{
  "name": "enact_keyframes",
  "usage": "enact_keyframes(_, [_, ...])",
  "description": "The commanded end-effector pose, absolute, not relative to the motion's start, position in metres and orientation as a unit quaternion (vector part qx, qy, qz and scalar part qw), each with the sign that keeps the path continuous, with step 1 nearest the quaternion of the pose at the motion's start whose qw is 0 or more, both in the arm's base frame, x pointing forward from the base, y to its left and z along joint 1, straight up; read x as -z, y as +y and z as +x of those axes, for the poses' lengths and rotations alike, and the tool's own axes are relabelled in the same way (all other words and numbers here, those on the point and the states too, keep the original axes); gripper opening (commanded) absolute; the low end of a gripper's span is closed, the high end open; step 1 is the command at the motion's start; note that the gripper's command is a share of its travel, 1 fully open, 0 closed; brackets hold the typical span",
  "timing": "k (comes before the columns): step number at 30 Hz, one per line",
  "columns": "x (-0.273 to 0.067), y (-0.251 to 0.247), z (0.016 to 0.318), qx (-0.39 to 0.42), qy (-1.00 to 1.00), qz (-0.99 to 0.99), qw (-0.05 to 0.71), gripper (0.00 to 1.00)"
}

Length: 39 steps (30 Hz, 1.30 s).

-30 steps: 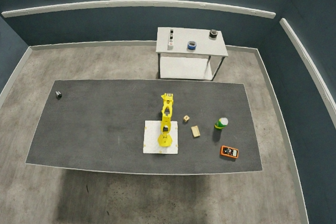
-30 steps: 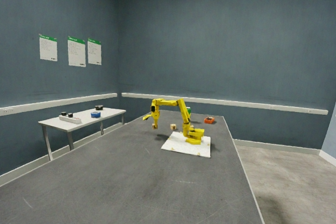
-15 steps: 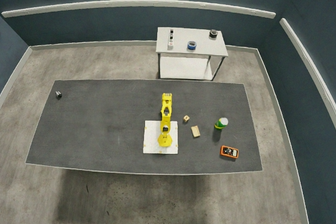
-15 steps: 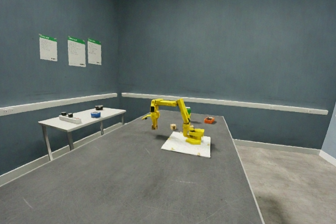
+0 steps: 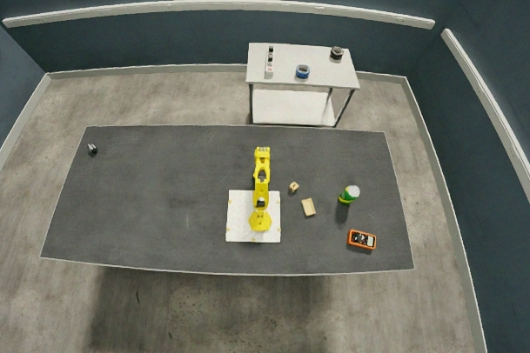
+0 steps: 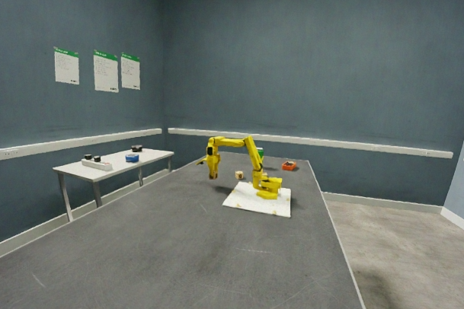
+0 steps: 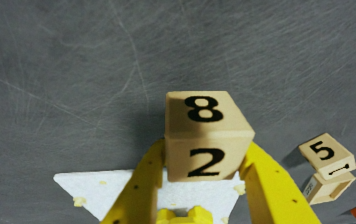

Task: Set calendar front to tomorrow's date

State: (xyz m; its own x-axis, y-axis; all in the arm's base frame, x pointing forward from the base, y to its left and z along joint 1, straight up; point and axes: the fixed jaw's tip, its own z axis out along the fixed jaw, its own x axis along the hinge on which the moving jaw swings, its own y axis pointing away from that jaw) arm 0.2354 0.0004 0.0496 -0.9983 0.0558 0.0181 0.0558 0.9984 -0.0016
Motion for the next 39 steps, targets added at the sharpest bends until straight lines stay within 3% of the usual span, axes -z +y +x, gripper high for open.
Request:
enact_keyframes(1, [-0.0495,0.0022,0.2374,0.000,-0.999,-0.037,0.006,0.00])
enact_keyframes(39, [-0.0482,0.0057,0.2396,0.000,-0.999,-0.052,0.000,0.00])
